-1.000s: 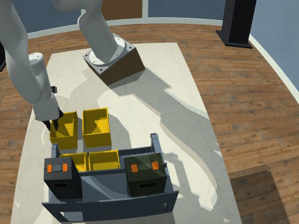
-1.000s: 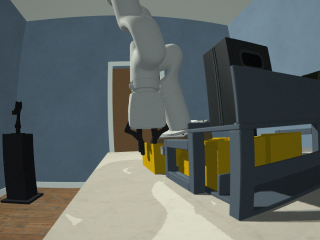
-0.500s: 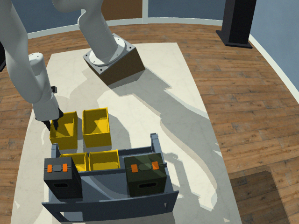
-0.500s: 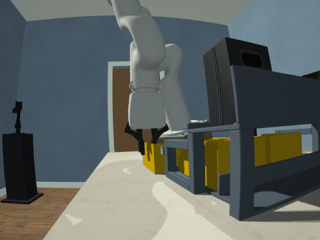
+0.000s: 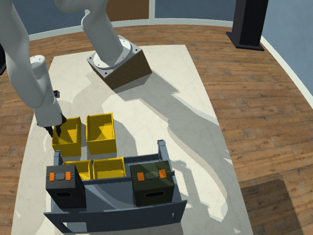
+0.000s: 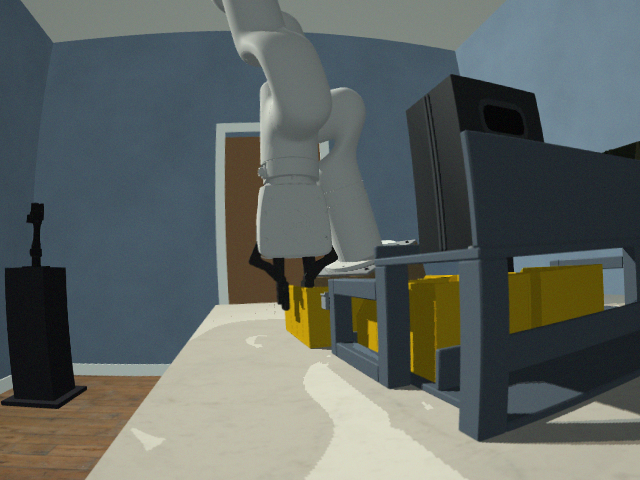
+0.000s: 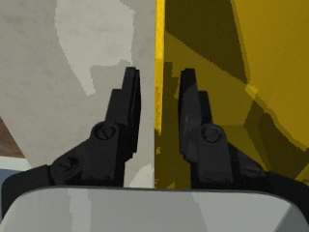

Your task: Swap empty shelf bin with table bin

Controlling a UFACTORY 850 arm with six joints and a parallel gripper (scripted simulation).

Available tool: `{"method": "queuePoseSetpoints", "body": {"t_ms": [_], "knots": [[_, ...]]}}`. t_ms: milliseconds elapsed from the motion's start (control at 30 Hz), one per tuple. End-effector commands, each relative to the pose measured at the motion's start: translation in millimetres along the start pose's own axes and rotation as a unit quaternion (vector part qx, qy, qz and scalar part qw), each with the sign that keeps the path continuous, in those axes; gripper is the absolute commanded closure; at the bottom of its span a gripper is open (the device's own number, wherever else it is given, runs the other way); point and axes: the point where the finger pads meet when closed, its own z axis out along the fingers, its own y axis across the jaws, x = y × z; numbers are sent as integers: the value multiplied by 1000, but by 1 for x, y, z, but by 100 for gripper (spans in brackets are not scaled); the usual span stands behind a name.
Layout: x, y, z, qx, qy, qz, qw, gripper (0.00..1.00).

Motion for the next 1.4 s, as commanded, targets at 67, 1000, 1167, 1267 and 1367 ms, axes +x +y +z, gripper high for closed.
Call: {"method": "queuePoseSetpoints", "body": {"t_ms": [67, 1000, 1167, 1267, 1367], "knots": [[-1, 0, -1, 0, -1, 0, 1000, 74], [-1, 0, -26, 0, -1, 0, 1000, 74], [-1, 0, -31, 0, -1, 0, 1000, 74], [-1, 0, -36, 0, -1, 0, 1000, 74], [-1, 0, -41, 0, -1, 0, 1000, 74]]}}
